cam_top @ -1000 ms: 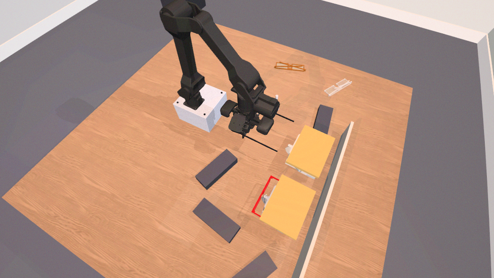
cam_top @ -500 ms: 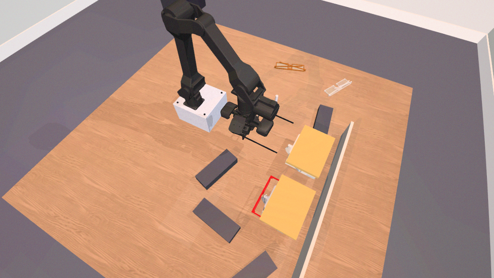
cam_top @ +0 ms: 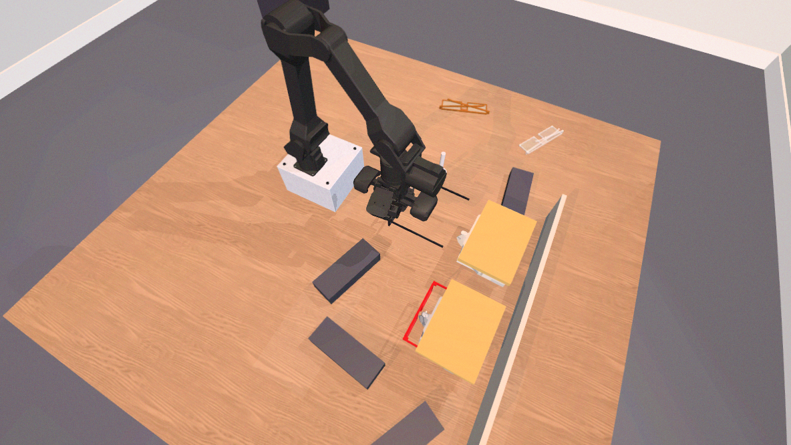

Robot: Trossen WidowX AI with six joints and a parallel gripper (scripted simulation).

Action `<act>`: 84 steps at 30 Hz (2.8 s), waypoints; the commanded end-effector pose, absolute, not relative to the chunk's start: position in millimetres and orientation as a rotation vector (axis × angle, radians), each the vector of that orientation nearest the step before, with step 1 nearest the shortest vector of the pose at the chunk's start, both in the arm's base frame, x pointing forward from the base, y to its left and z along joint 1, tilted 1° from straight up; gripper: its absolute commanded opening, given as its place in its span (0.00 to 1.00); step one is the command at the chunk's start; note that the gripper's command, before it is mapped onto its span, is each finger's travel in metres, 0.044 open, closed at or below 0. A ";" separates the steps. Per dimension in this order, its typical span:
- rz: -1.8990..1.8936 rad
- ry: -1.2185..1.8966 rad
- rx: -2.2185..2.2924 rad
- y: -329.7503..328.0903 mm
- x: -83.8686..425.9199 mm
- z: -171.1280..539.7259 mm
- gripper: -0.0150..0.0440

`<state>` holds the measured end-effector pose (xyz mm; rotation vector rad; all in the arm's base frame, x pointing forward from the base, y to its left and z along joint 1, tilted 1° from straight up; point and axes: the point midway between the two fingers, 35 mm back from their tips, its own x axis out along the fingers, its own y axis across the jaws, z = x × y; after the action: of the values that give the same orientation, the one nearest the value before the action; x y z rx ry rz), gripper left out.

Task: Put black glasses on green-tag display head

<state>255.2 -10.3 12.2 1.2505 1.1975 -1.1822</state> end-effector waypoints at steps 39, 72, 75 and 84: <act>-1.186 1.194 1.251 -11.3 282.7 6.7 0.25; -1.185 1.193 1.252 -11.9 323.3 8.4 0.25; -1.185 1.193 1.252 -12.0 327.0 8.6 0.25; -1.184 1.192 1.252 -12.2 338.2 8.8 0.25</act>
<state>332.6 -11.8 9.0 1.2508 1.1969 -1.1808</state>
